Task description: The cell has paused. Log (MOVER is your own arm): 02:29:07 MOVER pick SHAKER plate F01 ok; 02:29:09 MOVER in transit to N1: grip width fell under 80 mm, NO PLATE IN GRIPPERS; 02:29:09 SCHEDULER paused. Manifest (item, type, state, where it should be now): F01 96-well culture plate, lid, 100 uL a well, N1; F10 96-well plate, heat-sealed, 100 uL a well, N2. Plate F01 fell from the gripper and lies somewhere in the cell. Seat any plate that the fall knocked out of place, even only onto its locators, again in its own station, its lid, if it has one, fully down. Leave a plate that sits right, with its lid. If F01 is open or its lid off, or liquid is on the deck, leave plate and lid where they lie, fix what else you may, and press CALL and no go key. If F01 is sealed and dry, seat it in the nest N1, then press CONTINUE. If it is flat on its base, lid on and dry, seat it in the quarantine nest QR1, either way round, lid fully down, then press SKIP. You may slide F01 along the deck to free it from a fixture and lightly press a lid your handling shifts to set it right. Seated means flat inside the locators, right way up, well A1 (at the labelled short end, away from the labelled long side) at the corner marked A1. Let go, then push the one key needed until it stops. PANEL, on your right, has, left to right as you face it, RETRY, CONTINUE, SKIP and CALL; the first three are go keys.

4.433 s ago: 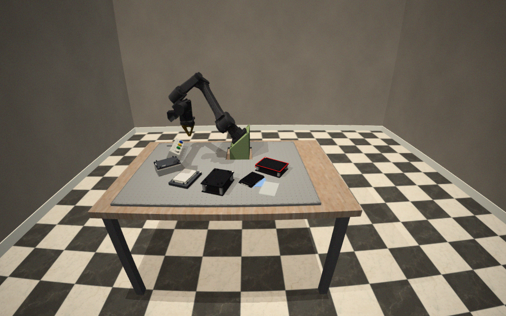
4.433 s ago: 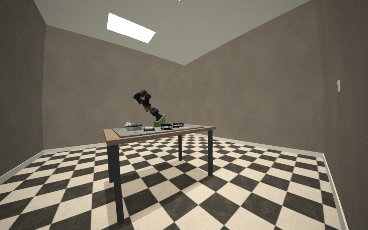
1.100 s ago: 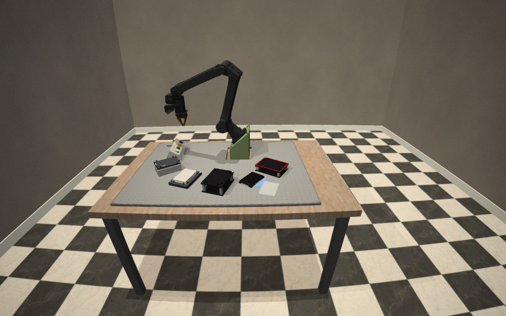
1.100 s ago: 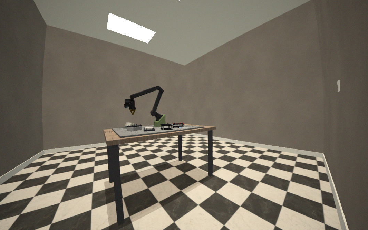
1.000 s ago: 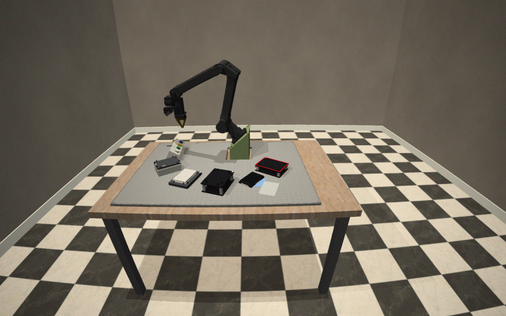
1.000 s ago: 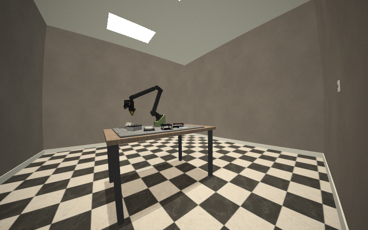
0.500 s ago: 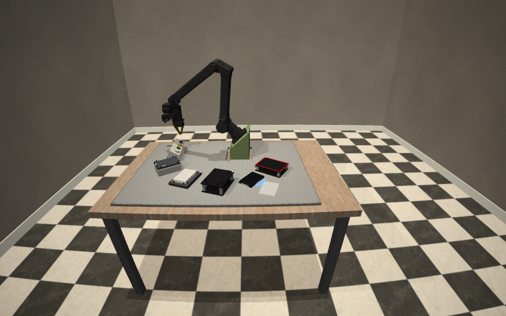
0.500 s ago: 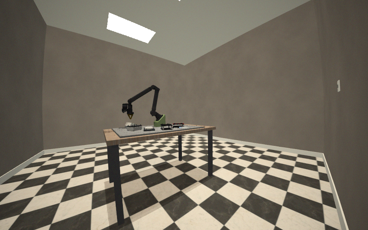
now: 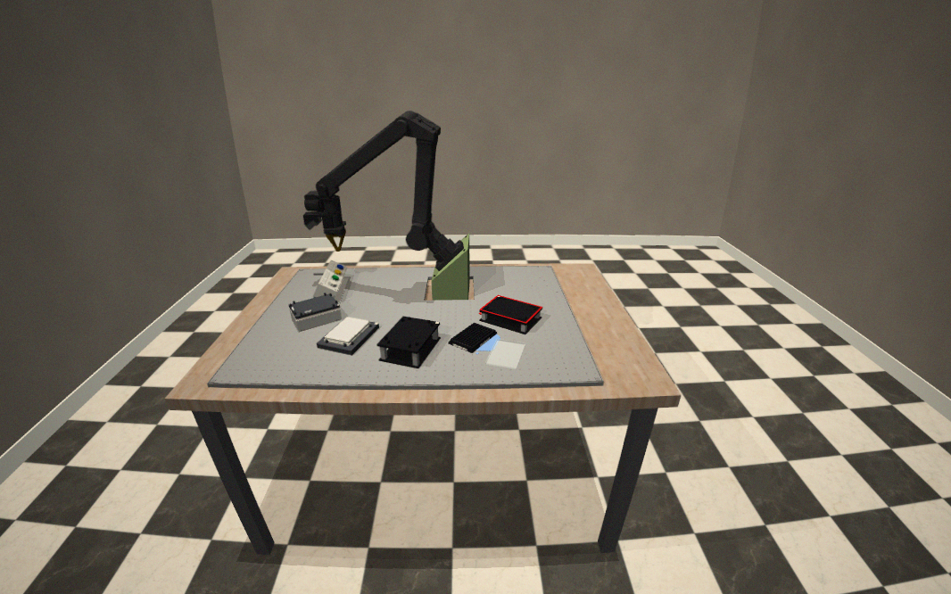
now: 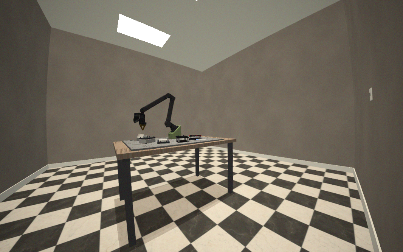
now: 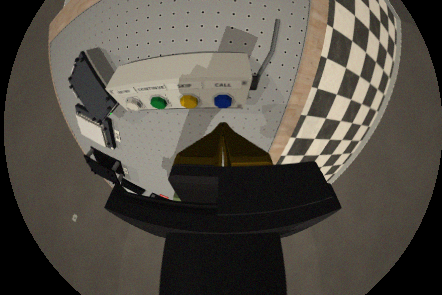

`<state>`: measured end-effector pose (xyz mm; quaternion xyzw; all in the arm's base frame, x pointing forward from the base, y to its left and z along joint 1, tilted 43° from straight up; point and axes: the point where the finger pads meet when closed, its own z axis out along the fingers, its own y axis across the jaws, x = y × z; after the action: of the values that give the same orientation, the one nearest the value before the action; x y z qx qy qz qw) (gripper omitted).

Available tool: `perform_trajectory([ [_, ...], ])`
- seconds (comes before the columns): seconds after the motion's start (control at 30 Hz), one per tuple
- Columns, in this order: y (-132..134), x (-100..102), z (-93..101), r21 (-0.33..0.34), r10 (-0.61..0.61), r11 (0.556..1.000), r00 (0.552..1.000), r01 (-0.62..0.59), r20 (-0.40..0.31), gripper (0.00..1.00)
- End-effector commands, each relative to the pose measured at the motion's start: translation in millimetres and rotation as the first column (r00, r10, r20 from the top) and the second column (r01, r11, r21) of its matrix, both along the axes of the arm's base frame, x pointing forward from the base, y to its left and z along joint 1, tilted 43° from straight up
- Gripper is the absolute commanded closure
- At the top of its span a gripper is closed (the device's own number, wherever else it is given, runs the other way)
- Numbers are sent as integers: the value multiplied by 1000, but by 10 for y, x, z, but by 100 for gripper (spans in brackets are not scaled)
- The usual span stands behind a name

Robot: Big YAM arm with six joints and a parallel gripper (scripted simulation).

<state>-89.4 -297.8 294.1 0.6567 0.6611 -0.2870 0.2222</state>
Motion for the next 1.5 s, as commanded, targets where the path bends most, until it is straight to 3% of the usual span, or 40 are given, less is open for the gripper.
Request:
perform_trajectory([
  [0.0, -22, -9, 191, -40, -5, 999, 1000, 4, -11, 100],
  [0.47, -19, -8, 187, -40, -5, 999, 1000, 4, -11, 100],
  [0.53, -63, 13, -4, -12, -3, 1000, 1000, 3, 6, 100],
  [0.67, -88, 8, 8, -18, -3, 1000, 1000, 3, 3, 100],
  [0.7, -84, -12, 349, -91, -11, 996, 1000, 9, -24, 100],
  [0.73, -97, -8, 336, -90, -9, 996, 1000, 7, -24, 100],
  [0.83, -125, 6, -74, -12, -3, 1000, 1000, 3, 6, 100],
  [0.9, -143, 5, -94, -12, -3, 1000, 1000, 3, 6, 100],
  [0.97, -189, -17, 9, -33, -6, 999, 1000, 6, -2, 100],
  [1.17, -232, -9, -109, -23, -3, 1000, 1000, 3, 2, 100],
  [1.33, -254, -25, -66, -39, -7, 999, 1000, 7, -3, 100],
  [1.47, -277, -11, -245, -12, -3, 1000, 1000, 3, 6, 100],
])
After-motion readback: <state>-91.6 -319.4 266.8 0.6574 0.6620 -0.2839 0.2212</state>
